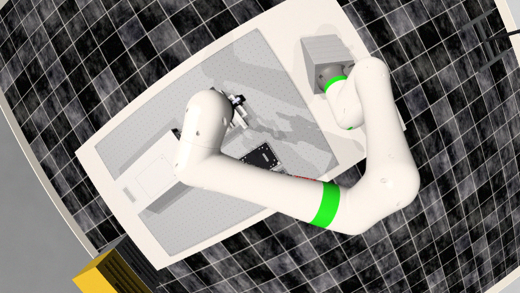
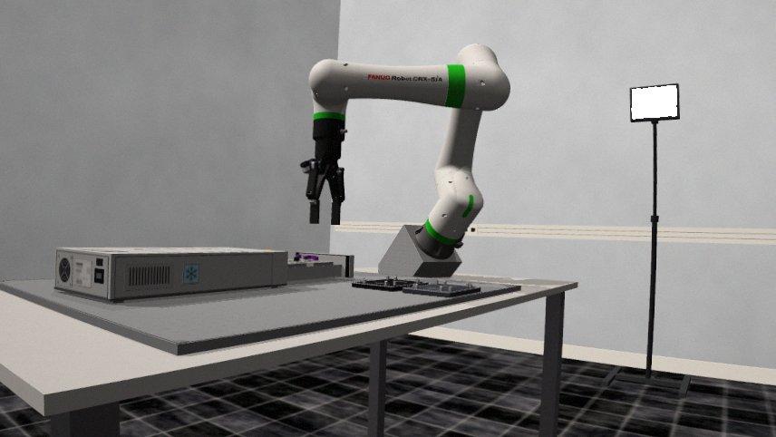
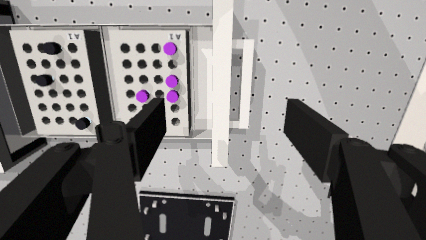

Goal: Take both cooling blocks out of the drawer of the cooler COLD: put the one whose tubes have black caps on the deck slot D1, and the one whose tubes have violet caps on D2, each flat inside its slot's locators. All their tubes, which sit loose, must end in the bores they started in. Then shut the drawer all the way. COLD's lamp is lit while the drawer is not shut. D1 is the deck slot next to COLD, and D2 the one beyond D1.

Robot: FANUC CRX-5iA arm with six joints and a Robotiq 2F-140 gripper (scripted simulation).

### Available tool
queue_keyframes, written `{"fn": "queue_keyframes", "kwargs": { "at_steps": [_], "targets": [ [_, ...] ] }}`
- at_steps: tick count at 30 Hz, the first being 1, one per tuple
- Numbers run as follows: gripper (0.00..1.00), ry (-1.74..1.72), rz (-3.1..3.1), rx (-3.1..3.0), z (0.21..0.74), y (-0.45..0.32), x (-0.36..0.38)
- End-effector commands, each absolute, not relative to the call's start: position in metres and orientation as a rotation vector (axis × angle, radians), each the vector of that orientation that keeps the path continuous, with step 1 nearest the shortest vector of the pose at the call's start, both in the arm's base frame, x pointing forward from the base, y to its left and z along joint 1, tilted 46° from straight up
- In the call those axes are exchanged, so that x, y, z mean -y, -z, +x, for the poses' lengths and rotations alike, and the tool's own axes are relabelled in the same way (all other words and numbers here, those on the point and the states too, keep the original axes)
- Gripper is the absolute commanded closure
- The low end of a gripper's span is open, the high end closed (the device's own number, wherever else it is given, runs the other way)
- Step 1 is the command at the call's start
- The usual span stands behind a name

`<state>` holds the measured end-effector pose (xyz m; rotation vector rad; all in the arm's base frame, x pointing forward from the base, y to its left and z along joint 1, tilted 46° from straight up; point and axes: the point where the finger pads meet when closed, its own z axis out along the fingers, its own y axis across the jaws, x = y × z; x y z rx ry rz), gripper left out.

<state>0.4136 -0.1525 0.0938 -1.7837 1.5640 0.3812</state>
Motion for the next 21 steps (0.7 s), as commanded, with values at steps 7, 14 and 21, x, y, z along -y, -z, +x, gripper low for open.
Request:
{"fn": "queue_keyframes", "kwargs": {
  "at_steps": [7,14,21],
  "targets": [
    [0.34,-0.380,-1.784,-1.565,0.443,-0.103,0.153],
    [0.34,-0.380,-1.784,-1.565,0.471,-0.111,0.152],
    [0.34,-0.380,-1.784,-1.565,0.499,-0.120,0.151]
  ]
}}
